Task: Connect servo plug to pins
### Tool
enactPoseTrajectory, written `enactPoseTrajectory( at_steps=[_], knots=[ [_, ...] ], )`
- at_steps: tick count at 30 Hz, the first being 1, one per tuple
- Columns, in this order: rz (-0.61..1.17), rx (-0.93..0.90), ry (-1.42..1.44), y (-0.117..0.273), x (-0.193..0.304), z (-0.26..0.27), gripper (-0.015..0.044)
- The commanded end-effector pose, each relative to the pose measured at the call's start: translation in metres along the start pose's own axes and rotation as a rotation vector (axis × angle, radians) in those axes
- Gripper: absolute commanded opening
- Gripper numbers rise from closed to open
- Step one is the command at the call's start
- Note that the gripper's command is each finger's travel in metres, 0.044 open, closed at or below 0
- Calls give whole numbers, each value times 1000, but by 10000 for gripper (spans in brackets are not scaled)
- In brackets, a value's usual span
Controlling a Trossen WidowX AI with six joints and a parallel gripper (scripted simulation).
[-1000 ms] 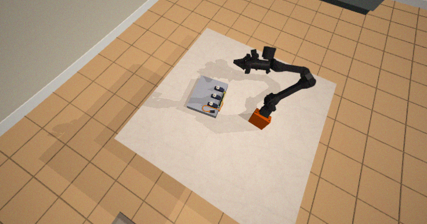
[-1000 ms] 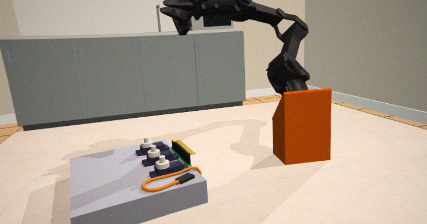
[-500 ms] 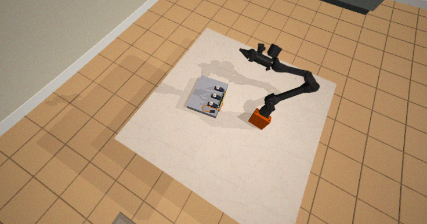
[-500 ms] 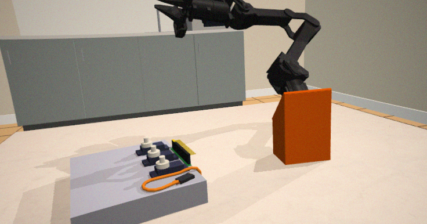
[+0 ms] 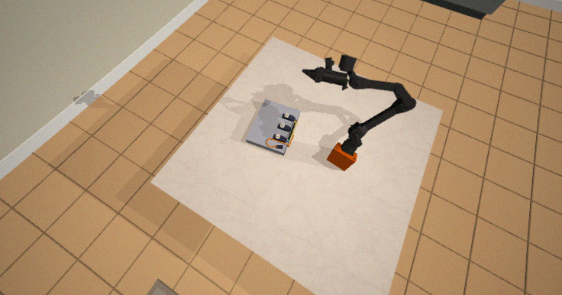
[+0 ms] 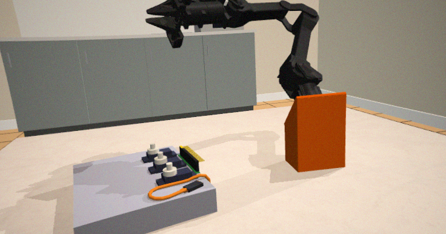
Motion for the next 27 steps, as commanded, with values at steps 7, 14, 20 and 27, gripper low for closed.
enactPoseTrajectory(
  at_steps=[7,14,20,27],
  knots=[
    [290,136,40,-52,57,-3,115],
    [492,238,101,-80,105,-7,115],
    [659,326,173,-97,149,-12,115],
    [844,428,280,-108,200,-19,115]
  ],
)
Point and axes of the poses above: the point midway between the two fingers, 35 mm back from their tips, its own y axis back along the fingers, its own z axis across the jaws, x = y × z, the point moved 2 cm from there along y, back along the fingers, and after that the axes turned 14 degrees about -y, right-handed, at the moved point
